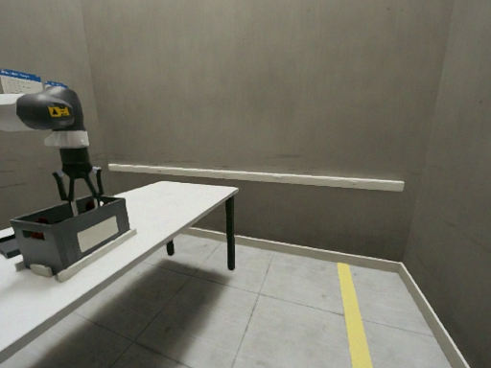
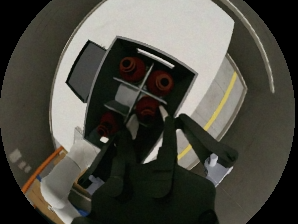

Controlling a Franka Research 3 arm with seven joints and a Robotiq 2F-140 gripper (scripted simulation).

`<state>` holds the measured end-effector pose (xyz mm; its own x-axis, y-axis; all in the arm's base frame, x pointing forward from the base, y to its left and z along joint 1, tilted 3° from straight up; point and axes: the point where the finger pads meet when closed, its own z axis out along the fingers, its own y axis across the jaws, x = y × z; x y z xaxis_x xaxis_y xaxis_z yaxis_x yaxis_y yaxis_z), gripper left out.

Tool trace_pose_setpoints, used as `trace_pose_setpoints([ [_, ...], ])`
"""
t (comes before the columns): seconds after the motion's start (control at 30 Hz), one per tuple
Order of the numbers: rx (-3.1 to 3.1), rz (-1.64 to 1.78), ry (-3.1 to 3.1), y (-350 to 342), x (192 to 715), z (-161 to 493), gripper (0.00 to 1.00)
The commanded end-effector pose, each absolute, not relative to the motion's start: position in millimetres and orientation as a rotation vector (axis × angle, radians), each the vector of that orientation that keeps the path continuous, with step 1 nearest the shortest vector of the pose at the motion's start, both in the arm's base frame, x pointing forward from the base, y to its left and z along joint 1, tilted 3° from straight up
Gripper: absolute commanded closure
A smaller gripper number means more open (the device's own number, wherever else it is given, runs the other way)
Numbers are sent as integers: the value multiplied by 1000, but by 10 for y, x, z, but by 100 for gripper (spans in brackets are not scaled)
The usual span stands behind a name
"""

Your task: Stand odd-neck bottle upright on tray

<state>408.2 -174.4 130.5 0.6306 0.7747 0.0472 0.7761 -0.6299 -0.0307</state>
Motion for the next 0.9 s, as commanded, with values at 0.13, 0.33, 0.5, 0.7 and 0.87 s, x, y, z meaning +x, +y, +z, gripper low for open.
trace_pose_setpoints([
  [0.13, -2797, -42, -1327, -1748, 4082, 1329, 56],
  [0.33, -2797, -42, -1327, -1751, 4082, 1392, 56],
  [0.5, -2797, -42, -1327, -1758, 4081, 1519, 56],
  [0.7, -2797, -42, -1327, -1769, 4080, 1720, 56],
  [0.87, -2797, -42, -1327, -1774, 4080, 1826, 56],
])
